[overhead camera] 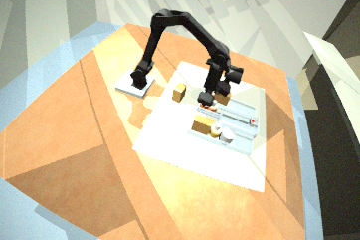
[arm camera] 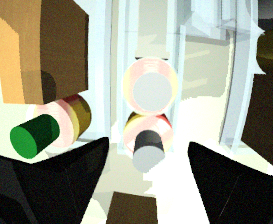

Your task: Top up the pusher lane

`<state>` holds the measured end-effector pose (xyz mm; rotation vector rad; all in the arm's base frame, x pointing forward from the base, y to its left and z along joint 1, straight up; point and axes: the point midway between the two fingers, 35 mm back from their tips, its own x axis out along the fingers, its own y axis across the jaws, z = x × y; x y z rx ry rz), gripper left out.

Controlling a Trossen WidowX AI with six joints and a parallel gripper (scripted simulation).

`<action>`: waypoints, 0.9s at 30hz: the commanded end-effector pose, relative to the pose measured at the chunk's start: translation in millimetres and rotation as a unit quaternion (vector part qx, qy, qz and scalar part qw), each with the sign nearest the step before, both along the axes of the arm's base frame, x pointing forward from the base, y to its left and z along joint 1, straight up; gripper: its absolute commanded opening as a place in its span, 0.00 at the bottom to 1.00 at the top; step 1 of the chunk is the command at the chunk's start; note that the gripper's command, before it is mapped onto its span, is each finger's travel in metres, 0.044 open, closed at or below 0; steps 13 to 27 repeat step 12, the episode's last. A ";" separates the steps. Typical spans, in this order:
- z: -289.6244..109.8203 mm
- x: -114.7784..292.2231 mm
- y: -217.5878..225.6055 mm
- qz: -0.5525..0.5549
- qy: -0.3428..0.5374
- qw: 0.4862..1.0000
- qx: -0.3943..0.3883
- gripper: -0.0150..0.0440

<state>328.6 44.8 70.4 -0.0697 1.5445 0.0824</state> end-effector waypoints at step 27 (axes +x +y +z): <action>4.0 -39.5 -3.6 0.001 0.000 1.000 0.001 0.75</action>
